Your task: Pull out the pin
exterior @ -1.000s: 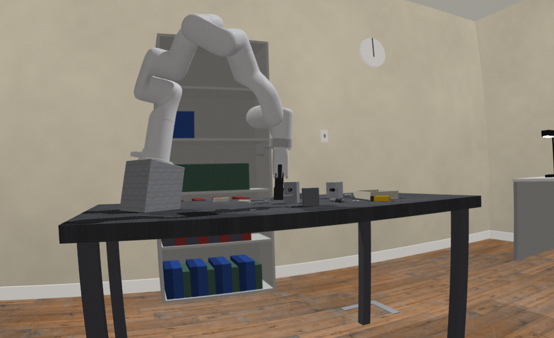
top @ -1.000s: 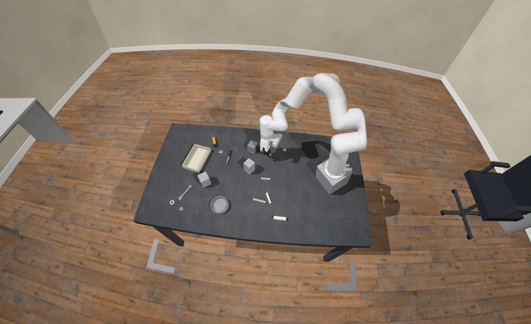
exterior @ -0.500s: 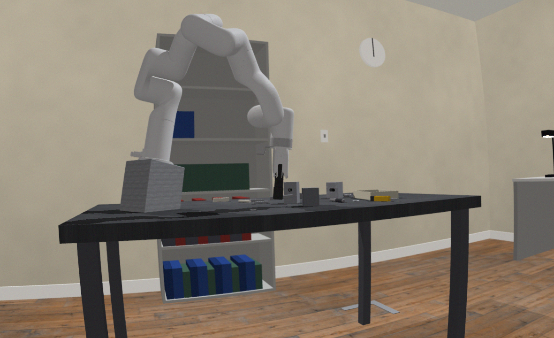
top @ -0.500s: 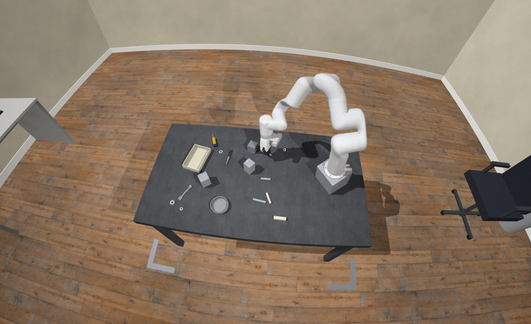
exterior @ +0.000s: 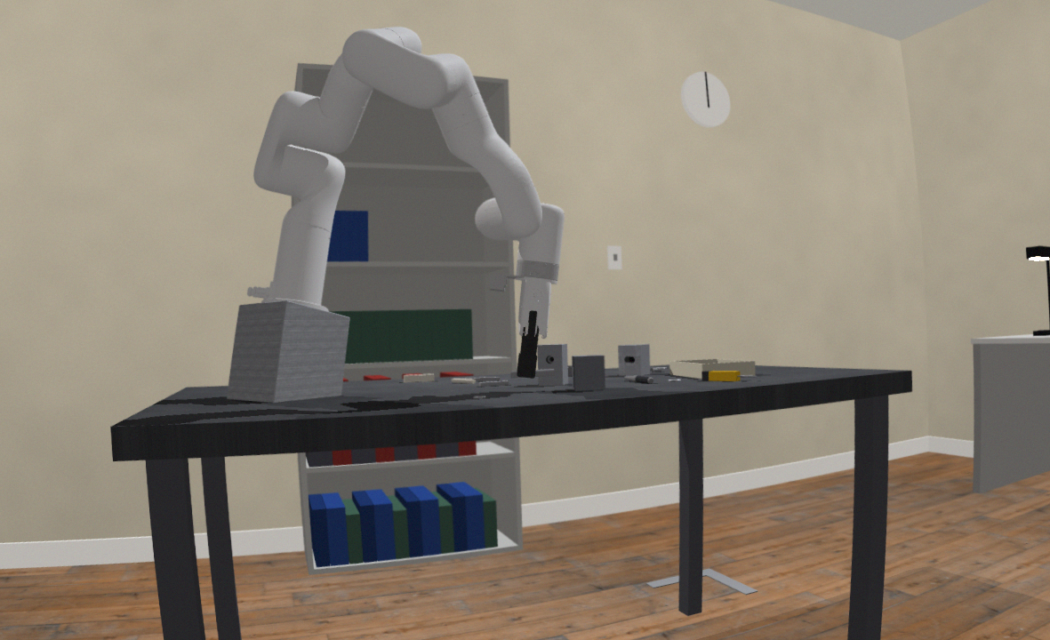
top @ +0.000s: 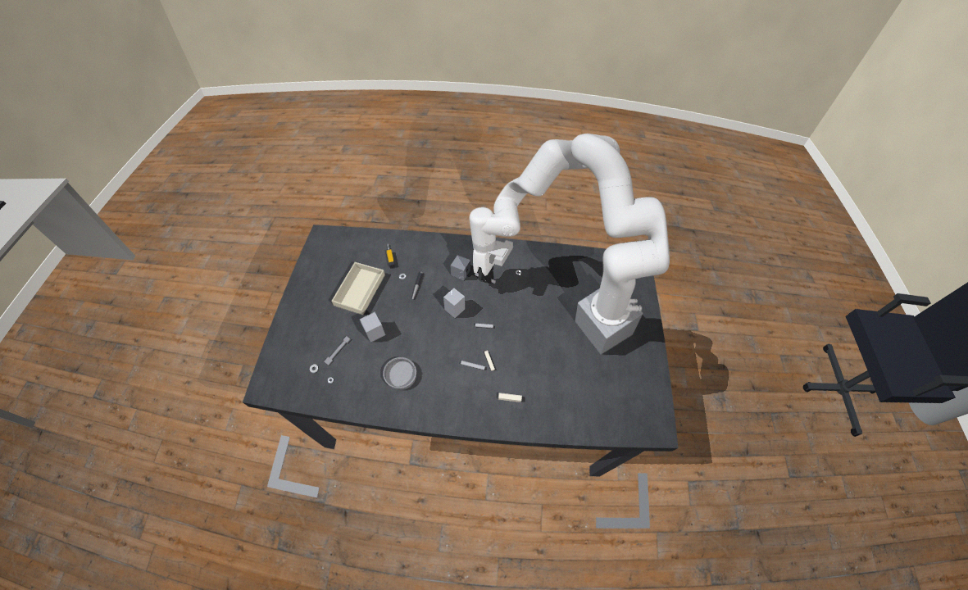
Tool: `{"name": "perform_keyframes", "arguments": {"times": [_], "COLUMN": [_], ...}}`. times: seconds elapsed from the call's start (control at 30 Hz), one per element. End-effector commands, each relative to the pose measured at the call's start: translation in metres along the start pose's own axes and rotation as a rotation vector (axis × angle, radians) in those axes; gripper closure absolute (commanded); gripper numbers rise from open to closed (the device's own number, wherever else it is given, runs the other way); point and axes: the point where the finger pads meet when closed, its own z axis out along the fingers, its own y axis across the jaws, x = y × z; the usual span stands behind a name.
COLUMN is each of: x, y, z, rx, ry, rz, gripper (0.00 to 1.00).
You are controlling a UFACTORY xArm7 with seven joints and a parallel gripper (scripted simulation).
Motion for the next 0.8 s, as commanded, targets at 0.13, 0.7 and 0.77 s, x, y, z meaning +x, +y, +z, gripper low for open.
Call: {"name": "perform_keyframes", "arguments": {"times": [0.13, 0.7, 0.77], "x": [-0.0013, 0.0010, 0.0017], "y": [-0.0002, -0.0024, -0.0023], "z": [-0.0013, 0.0008, 0.0009], "rx": [0.000, 0.001, 0.000], "ry": [0.000, 0.021, 0.021], "rz": [0.000, 0.000, 0.000], "gripper": [1.00, 1.00, 1.00]}}
